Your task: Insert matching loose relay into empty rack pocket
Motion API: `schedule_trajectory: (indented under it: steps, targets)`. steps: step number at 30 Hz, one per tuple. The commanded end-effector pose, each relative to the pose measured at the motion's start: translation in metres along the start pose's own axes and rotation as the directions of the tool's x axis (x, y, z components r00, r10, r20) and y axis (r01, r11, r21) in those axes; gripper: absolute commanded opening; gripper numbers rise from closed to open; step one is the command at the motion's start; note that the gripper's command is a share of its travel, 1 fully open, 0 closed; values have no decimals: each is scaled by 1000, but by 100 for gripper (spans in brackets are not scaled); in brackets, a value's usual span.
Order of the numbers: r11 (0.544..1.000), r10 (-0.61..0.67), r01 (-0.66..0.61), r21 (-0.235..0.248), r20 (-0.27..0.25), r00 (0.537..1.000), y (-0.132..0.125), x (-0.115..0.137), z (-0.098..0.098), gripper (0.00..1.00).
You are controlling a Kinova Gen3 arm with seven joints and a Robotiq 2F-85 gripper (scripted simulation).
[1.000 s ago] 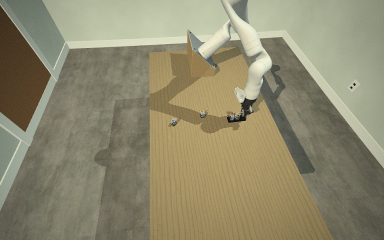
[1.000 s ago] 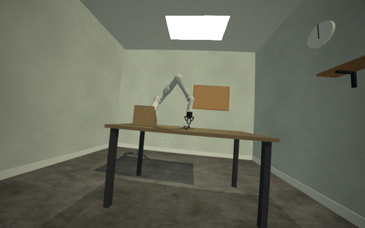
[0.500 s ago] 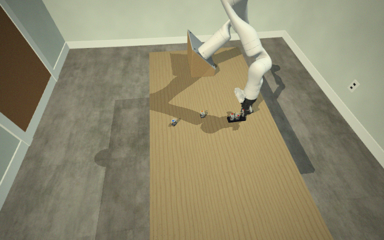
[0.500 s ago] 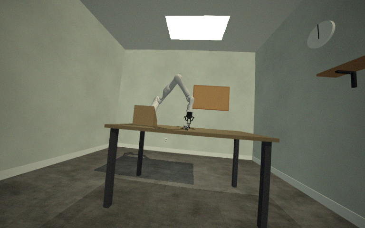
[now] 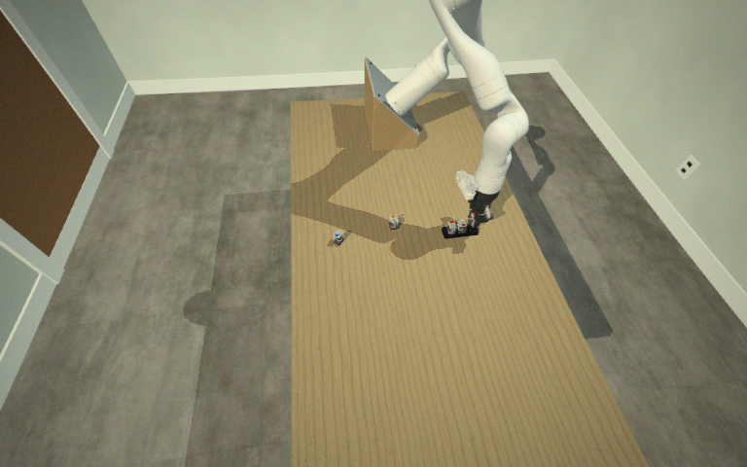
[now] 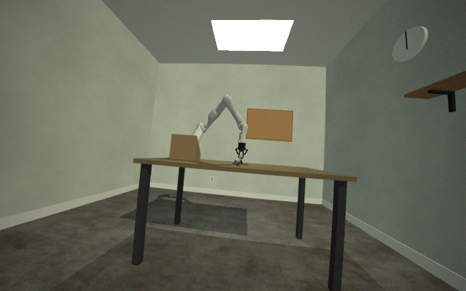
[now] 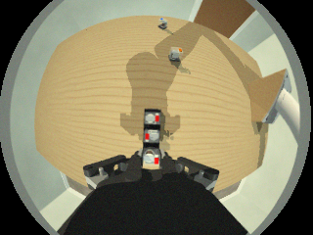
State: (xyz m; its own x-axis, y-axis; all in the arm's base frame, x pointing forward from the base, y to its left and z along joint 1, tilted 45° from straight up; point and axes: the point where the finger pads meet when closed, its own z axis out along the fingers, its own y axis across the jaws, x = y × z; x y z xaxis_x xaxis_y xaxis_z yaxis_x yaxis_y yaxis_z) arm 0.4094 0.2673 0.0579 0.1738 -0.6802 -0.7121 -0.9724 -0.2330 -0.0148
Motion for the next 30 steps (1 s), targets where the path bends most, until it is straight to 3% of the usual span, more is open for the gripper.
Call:
schedule_trajectory:
  steps: [1, 30]
  targets:
    - [1000, 4, -4, 5, 2, 1000, -1, 1, 0, 0]
    - [1000, 7, -7, 8, 2, 1000, -3, 3, 0, 0]
